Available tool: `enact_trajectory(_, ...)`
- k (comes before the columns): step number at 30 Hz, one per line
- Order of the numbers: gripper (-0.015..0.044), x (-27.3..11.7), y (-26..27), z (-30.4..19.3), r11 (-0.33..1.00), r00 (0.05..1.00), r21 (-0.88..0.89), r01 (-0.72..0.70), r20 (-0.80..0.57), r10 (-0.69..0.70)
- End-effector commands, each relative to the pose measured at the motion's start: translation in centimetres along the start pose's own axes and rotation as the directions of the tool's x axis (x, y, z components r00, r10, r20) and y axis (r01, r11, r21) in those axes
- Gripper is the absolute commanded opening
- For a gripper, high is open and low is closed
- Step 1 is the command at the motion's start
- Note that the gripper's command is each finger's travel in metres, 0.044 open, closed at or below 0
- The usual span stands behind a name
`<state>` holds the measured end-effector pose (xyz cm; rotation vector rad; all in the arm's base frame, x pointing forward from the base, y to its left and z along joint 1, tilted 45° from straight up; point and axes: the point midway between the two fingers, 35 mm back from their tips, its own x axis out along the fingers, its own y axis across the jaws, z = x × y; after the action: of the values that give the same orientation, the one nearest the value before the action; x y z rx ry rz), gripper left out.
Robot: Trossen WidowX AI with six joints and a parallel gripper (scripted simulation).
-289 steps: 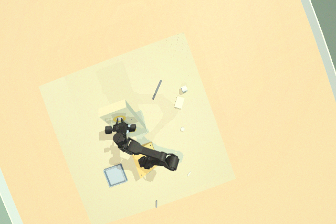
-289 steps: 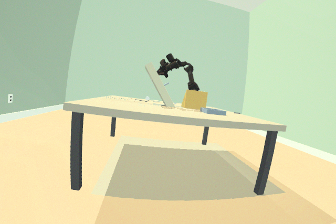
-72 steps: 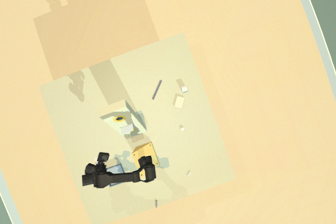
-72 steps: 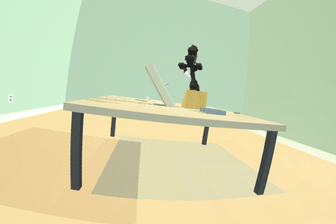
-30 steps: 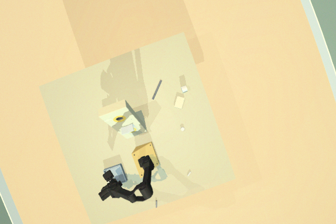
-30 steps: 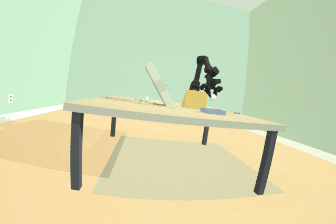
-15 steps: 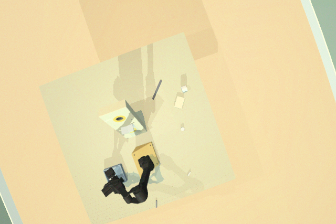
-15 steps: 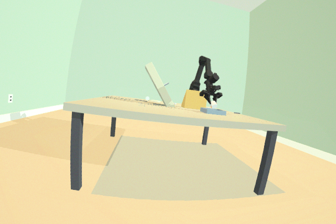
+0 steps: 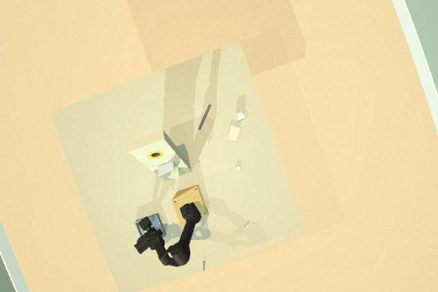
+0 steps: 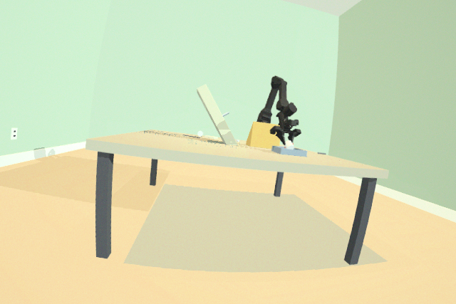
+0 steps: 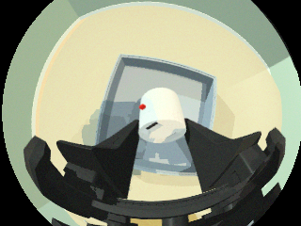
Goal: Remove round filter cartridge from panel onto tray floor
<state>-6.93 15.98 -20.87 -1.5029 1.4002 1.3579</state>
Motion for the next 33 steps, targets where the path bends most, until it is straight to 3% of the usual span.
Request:
enact_trajectory(1, 0.0289, 0.0, 0.0, 0.1, 1.000, 1.000, -0.001, 0.000, 0.003, 0.000)
enact_trajectory(7, 0.0440, 0.0, 0.0, 0.1, 1.000, 1.000, -0.001, 0.000, 0.003, 0.000)
enact_trajectory(11, 0.0440, -0.7, 0.0, 0.6, 1.000, 1.000, -0.001, 0.000, 0.003, 0.000)
enact_trajectory(17, 0.0440, -6.2, 0.0, 3.5, 1.000, 1.000, 0.000, 0.001, 0.003, -0.001)
enact_trajectory(33, 0.0440, -5.4, 0.0, 3.5, 1.000, 1.000, 0.004, -0.004, 0.016, 0.003)
